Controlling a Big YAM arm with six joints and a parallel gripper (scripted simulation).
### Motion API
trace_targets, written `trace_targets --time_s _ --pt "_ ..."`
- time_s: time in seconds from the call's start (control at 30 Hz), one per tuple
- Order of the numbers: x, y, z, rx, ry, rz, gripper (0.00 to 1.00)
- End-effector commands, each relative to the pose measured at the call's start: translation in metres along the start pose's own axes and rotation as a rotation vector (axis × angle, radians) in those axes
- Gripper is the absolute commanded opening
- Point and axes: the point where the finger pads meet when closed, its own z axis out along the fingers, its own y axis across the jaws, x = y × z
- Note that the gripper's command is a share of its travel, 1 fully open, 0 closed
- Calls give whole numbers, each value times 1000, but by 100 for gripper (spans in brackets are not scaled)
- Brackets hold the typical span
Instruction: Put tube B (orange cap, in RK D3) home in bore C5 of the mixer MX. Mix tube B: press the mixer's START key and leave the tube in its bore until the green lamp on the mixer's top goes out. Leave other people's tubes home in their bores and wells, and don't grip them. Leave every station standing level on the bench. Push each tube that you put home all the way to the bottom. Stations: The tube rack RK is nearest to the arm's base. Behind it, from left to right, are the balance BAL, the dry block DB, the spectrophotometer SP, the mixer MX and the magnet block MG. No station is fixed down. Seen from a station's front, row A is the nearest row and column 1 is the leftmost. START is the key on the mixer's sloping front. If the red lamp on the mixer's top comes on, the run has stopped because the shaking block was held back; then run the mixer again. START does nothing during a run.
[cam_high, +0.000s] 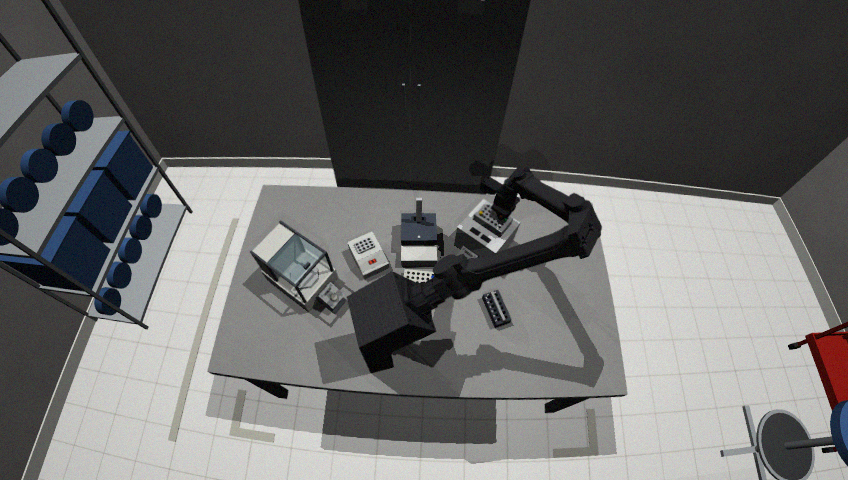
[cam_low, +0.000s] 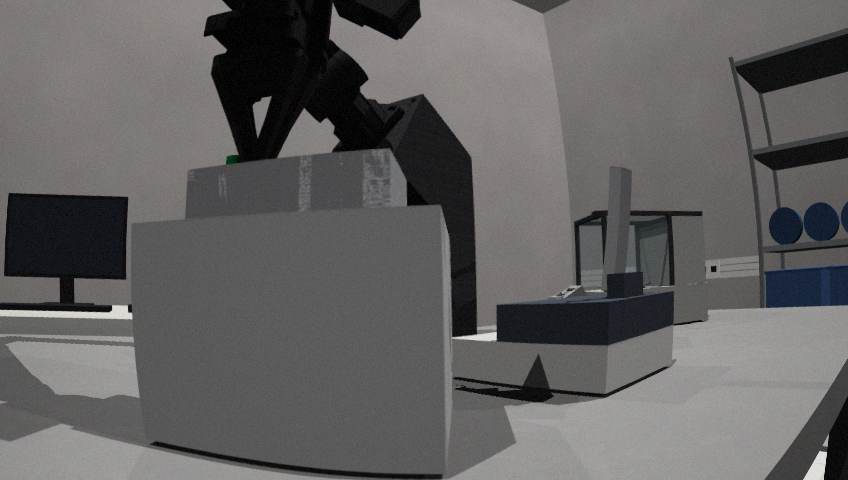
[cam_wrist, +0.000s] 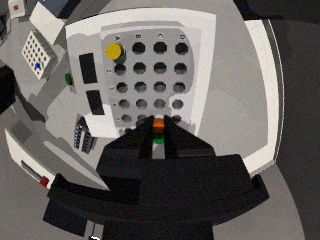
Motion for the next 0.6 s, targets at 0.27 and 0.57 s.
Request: trace_targets --time_s 0.27,0.57 --pt "7 -24 3 28 3 24 9" --pt "7 -24 3 28 4 24 9"
